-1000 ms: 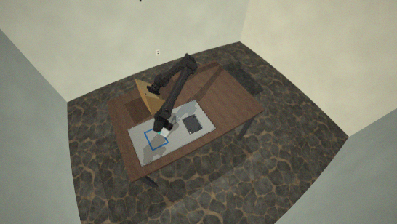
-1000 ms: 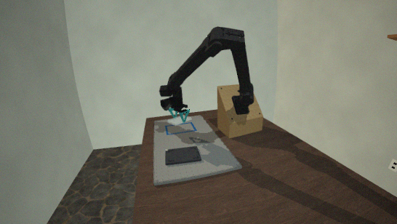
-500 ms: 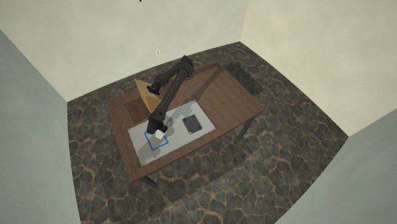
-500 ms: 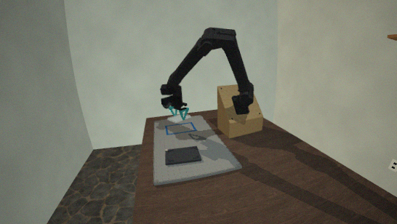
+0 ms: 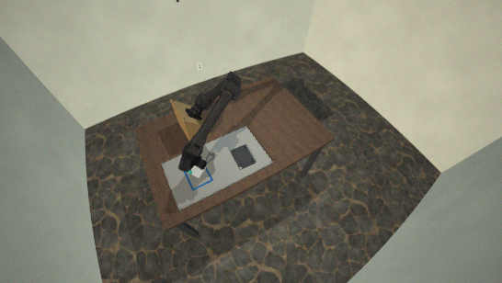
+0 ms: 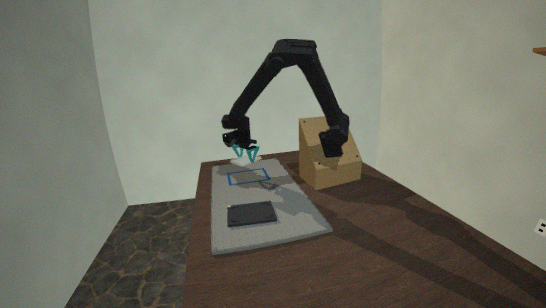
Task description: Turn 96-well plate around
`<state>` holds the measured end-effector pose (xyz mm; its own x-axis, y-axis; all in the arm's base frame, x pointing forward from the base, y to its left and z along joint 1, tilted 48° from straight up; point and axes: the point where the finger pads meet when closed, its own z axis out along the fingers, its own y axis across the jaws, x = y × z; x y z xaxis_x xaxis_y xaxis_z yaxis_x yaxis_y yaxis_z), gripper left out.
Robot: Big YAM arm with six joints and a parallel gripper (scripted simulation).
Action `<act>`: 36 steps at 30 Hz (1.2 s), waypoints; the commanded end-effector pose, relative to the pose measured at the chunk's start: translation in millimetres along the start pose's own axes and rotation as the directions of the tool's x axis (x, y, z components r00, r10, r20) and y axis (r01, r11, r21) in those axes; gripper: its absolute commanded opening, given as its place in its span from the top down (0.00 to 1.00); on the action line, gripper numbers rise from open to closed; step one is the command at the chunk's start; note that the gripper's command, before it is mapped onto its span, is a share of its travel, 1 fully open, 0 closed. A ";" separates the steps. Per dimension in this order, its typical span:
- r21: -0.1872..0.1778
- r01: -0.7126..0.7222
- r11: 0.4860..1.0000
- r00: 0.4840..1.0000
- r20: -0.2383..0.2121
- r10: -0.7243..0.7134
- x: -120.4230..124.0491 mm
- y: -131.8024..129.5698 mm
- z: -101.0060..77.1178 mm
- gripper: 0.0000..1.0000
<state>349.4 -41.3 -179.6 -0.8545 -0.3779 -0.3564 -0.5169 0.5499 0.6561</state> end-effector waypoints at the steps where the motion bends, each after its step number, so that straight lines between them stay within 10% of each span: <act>1: 0.025 0.152 0.988 0.988 0.005 -0.152 -18.3 -4.8 -13.3 1.00; 18: 0.014 0.584 0.812 0.812 -0.001 -0.584 -10.2 -5.9 -8.5 1.00; 36: 0.026 0.577 0.816 0.816 -0.001 -0.578 -9.6 -7.6 -10.3 1.00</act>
<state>350.4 -41.3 -177.9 -0.4189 -0.6215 -0.6620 -0.9066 0.2449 0.3438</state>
